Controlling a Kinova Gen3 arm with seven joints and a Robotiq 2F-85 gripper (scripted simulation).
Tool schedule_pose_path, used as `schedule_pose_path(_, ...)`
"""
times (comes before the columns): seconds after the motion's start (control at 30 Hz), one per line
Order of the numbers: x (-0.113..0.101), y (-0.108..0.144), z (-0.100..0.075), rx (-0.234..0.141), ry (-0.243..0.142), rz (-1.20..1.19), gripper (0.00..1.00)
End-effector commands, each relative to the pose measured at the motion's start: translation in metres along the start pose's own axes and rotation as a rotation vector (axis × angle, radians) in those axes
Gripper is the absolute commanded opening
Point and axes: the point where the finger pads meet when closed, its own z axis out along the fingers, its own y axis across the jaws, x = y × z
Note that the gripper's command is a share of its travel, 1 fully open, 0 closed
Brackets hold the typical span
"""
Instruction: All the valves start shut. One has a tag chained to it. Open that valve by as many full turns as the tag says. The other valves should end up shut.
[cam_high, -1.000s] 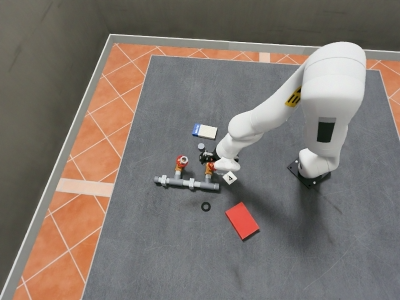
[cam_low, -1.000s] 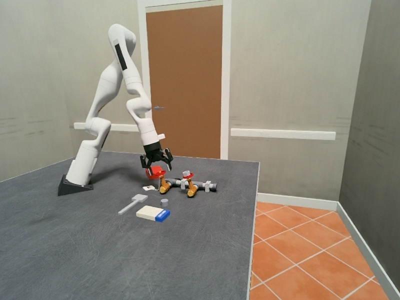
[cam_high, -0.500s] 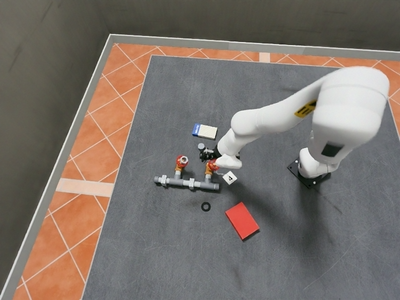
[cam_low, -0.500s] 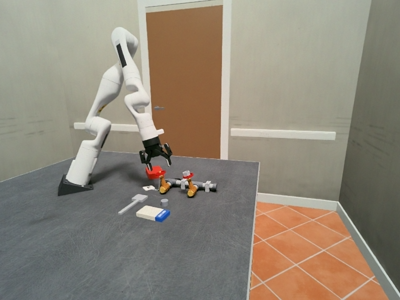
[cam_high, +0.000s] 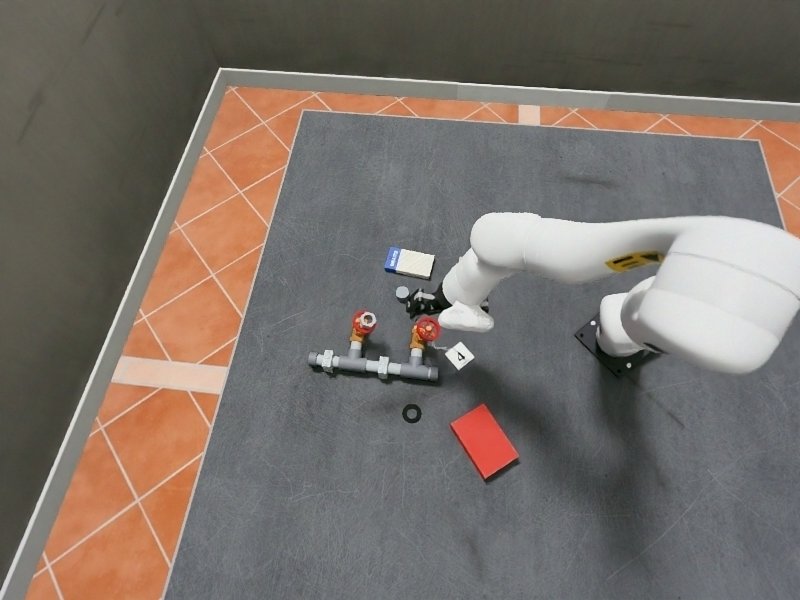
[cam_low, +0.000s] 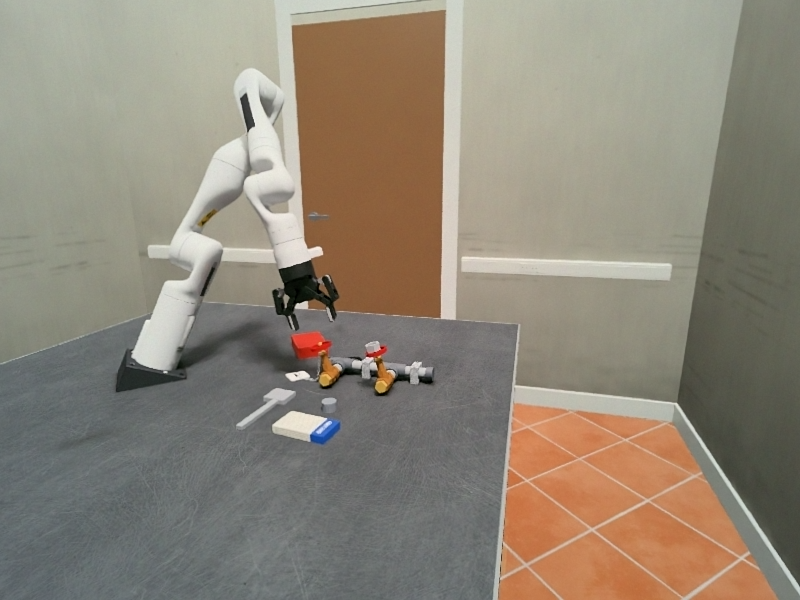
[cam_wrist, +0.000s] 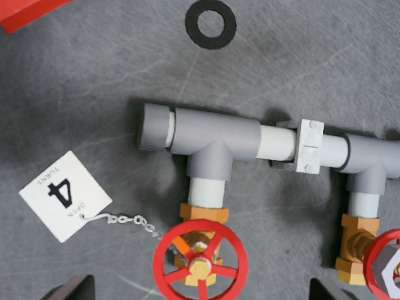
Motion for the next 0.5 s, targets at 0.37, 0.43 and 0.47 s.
schedule_pose_path(0.37, -0.0003, -0.0018, -0.0051, 0.005, -0.003, 0.002, 1.00)
schedule_pose_path(0.43, -0.0003, -0.0018, -0.0051, 0.005, -0.003, 0.002, 1.00)
schedule_pose_path(0.47, -0.0003, -0.0018, -0.0051, 0.005, -0.003, 0.002, 1.00)
